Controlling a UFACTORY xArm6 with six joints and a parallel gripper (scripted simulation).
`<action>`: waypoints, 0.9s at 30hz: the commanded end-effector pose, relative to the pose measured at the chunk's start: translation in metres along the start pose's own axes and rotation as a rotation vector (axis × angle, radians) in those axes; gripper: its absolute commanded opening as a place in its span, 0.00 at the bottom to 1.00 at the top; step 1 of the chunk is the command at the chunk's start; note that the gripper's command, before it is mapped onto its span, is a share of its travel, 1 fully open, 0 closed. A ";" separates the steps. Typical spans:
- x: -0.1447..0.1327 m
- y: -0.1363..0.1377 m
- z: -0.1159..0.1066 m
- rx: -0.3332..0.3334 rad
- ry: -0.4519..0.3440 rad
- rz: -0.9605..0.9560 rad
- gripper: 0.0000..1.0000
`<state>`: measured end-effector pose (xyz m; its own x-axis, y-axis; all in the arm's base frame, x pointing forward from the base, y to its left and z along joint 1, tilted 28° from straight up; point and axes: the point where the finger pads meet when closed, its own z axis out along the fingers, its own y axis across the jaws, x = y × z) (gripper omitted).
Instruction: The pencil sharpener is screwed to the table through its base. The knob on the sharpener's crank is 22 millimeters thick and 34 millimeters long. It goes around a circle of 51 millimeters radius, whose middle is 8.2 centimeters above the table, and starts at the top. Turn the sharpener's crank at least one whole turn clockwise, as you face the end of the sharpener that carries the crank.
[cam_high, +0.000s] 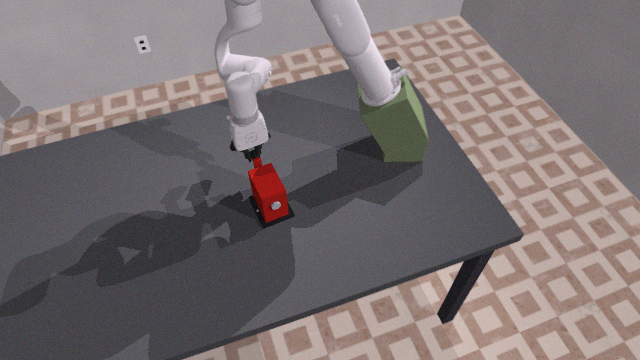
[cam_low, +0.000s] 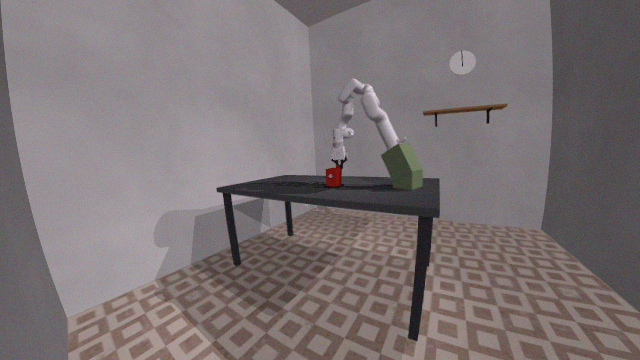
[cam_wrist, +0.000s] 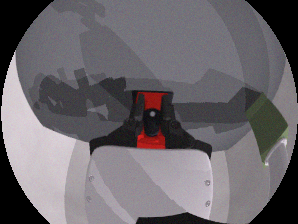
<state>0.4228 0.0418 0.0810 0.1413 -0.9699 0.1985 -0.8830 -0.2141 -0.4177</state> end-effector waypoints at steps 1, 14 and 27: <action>0.000 -0.001 -0.001 0.003 0.000 0.000 0.00; 0.000 -0.001 -0.001 0.003 0.000 0.000 0.00; 0.000 -0.006 0.000 0.003 0.000 0.000 0.00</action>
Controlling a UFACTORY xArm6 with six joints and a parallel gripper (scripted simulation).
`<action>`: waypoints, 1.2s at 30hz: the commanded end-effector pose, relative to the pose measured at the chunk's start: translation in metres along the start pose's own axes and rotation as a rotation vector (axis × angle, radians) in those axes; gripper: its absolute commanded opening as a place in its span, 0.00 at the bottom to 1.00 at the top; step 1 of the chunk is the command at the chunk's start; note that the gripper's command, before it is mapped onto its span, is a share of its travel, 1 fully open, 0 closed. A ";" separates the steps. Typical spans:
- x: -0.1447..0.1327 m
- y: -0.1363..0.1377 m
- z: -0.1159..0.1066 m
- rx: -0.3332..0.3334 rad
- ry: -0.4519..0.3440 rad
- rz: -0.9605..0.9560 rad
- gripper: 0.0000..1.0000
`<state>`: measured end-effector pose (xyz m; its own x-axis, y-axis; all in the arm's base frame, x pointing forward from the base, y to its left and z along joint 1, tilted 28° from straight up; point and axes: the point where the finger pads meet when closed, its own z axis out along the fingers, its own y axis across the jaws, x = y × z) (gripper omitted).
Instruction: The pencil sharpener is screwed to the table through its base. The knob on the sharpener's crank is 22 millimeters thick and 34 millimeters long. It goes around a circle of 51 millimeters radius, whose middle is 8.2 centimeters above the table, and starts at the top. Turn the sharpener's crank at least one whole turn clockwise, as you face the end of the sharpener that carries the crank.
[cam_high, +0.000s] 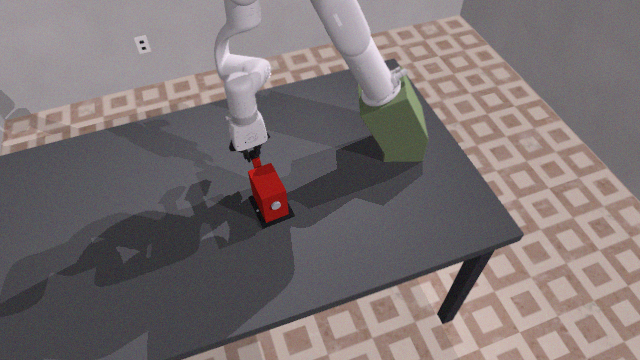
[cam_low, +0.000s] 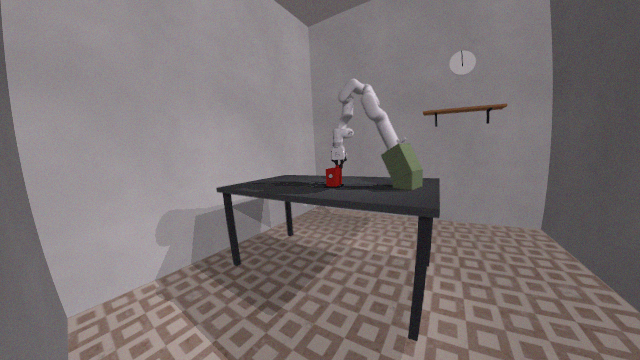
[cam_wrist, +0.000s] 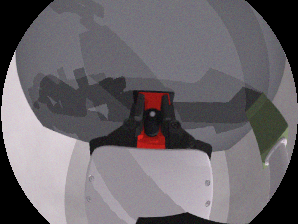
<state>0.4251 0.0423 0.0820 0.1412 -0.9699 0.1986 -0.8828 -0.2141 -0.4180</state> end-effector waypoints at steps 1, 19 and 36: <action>0.000 -0.005 0.000 0.002 0.000 0.000 0.00; 0.000 -0.039 0.019 0.002 0.000 0.000 0.00; 0.000 -0.049 0.045 0.002 0.000 0.000 0.00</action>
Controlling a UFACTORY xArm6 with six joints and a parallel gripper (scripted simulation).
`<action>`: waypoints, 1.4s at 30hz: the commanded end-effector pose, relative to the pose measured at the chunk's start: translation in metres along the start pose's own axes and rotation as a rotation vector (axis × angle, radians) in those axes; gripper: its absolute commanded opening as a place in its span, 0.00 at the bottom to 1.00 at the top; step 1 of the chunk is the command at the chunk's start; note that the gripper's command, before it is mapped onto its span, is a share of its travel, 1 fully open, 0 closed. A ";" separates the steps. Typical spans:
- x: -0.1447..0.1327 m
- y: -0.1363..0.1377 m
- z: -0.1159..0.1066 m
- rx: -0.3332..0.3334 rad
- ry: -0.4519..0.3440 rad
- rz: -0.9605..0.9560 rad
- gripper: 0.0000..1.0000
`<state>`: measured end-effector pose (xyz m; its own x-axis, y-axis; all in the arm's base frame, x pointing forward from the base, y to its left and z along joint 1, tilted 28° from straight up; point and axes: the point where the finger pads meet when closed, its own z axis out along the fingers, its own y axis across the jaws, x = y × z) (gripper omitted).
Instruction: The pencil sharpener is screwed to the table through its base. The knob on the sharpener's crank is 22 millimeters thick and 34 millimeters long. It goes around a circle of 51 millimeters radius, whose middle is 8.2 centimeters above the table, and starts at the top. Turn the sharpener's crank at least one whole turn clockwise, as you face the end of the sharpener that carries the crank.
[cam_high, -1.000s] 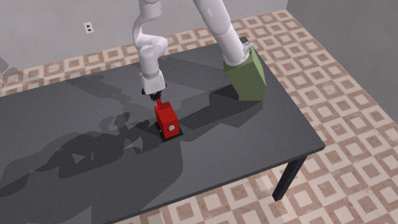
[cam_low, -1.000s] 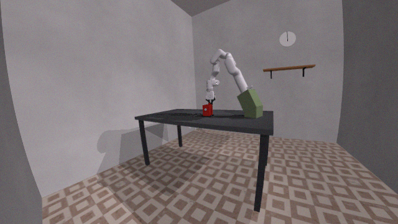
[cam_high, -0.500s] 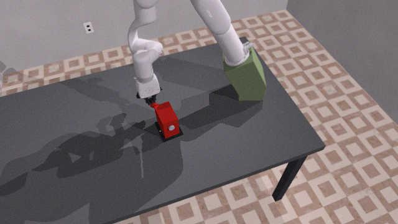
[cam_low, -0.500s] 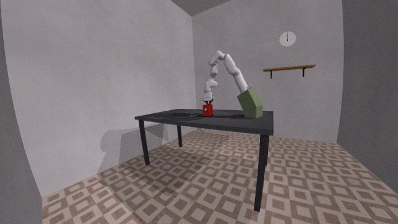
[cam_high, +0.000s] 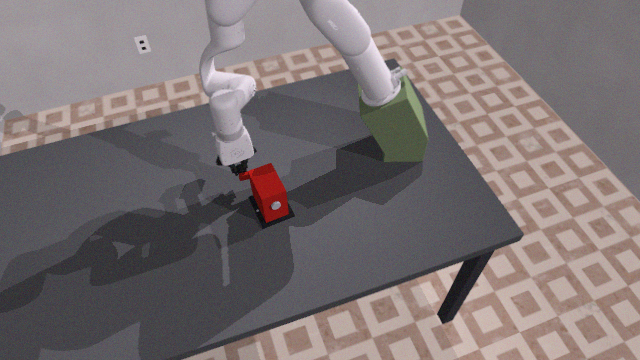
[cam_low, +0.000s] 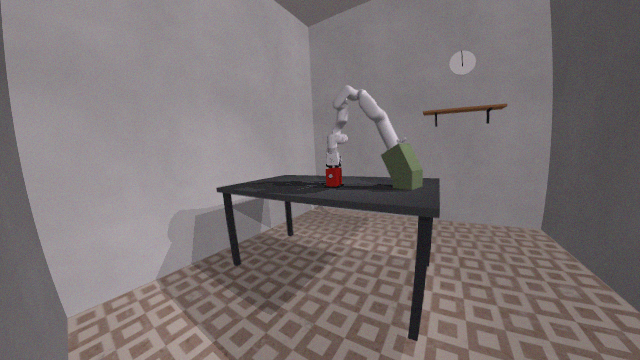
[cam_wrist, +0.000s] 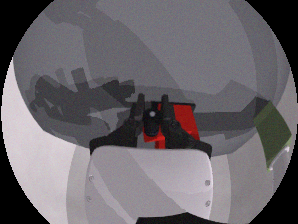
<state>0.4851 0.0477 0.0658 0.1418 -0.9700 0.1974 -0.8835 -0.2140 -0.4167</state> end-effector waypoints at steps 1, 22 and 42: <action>0.000 -0.002 0.005 0.004 0.001 0.000 0.00; 0.000 -0.002 0.009 0.004 0.001 0.000 0.00; 0.000 -0.001 0.020 0.004 0.001 0.000 0.00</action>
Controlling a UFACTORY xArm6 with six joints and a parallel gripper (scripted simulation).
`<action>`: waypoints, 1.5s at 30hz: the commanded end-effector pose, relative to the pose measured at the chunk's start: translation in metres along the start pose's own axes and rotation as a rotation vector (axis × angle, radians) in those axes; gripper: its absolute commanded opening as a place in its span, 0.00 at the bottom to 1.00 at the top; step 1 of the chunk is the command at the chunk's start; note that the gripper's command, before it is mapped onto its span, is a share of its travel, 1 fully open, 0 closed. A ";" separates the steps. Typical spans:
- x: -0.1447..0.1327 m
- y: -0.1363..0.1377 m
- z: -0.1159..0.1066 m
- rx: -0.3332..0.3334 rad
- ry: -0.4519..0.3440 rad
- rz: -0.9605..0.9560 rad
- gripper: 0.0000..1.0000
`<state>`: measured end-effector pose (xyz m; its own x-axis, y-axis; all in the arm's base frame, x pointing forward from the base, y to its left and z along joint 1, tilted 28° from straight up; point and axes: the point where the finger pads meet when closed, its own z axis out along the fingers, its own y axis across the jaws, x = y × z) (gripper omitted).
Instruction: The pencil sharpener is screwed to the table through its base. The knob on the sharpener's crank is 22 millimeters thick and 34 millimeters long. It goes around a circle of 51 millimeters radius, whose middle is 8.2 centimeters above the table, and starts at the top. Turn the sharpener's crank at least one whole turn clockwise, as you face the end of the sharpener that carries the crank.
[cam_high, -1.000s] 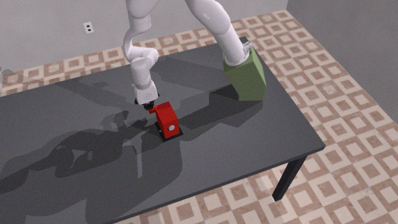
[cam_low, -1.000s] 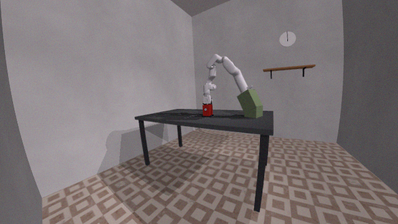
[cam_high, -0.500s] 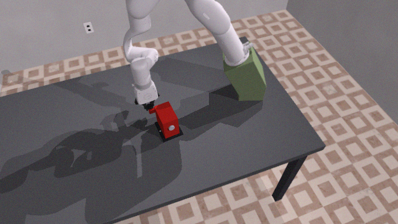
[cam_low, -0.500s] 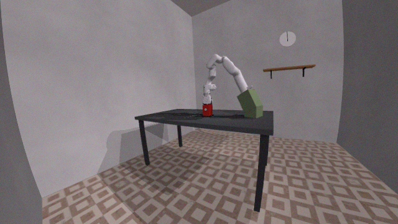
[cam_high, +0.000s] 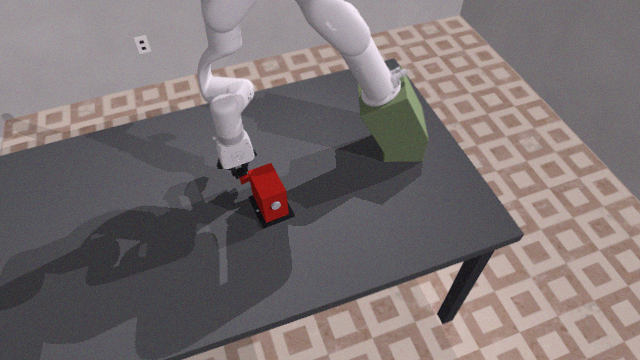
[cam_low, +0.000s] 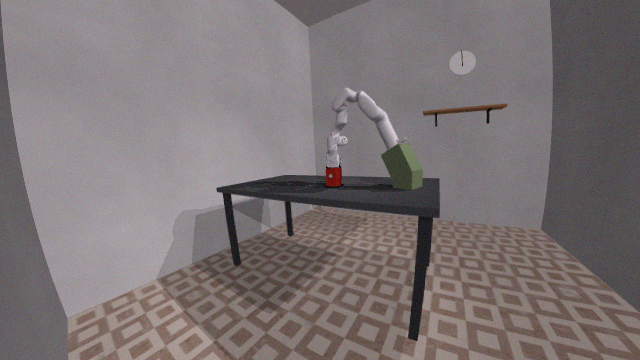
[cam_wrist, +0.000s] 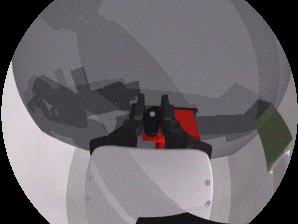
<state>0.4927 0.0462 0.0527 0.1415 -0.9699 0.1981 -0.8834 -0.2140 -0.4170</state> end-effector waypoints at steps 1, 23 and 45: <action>0.000 0.000 0.006 0.004 0.000 0.000 0.00; 0.000 0.022 0.038 0.004 0.000 0.000 0.00; 0.000 0.048 0.046 0.004 0.000 0.000 0.00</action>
<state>0.4722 0.0308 -0.0074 0.1420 -0.9698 0.1985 -0.8864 -0.2139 -0.4105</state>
